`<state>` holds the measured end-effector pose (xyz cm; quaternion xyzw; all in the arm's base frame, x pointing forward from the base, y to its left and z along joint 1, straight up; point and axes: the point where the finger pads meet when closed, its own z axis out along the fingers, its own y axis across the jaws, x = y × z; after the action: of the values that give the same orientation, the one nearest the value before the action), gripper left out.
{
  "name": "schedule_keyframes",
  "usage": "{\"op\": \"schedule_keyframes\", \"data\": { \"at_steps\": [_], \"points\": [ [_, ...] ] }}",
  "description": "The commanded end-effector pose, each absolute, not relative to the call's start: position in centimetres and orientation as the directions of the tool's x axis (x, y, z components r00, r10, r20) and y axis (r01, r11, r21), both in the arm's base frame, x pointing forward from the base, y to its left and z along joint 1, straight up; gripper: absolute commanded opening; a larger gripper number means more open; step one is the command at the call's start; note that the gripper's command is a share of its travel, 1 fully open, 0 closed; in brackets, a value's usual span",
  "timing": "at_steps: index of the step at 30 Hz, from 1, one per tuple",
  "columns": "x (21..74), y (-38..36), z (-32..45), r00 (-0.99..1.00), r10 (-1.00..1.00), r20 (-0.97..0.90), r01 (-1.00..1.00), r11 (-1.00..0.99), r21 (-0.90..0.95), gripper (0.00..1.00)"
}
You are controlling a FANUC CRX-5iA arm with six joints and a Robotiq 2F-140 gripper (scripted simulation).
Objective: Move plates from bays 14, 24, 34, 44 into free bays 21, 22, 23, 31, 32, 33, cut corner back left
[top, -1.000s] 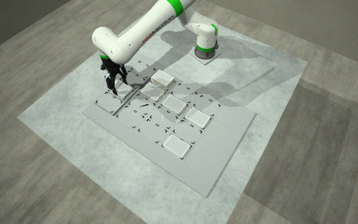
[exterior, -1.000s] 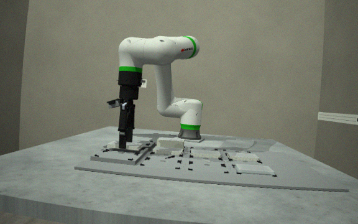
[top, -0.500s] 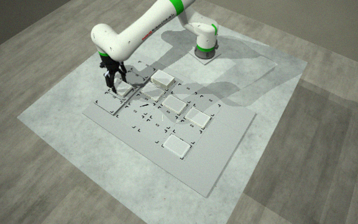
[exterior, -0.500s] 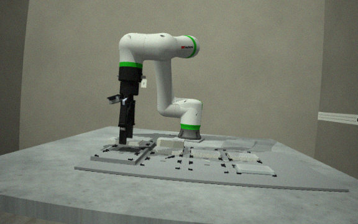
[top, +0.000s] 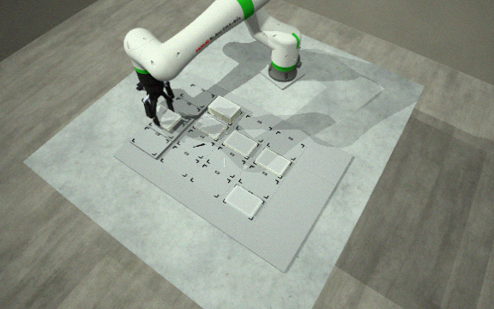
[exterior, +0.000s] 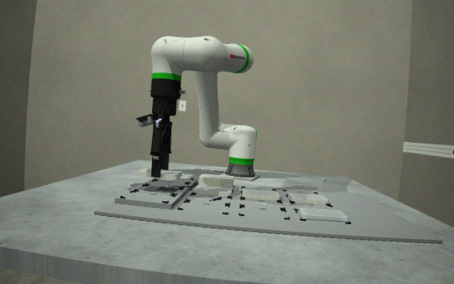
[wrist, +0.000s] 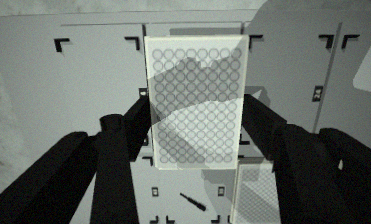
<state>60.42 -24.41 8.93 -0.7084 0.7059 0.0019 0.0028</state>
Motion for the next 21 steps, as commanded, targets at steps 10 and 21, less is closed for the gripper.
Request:
{"op": "schedule_keyframes", "data": {
  "at_steps": [10,21],
  "points": [
    [60.5,-24.5,9.8,0.004,-1.0,-0.006,-1.0,-0.004,-0.003,0.1],
    [60.5,-21.5,9.7,0.004,-1.0,-0.006,-1.0,-0.004,-0.003,0.1]
  ]
}}
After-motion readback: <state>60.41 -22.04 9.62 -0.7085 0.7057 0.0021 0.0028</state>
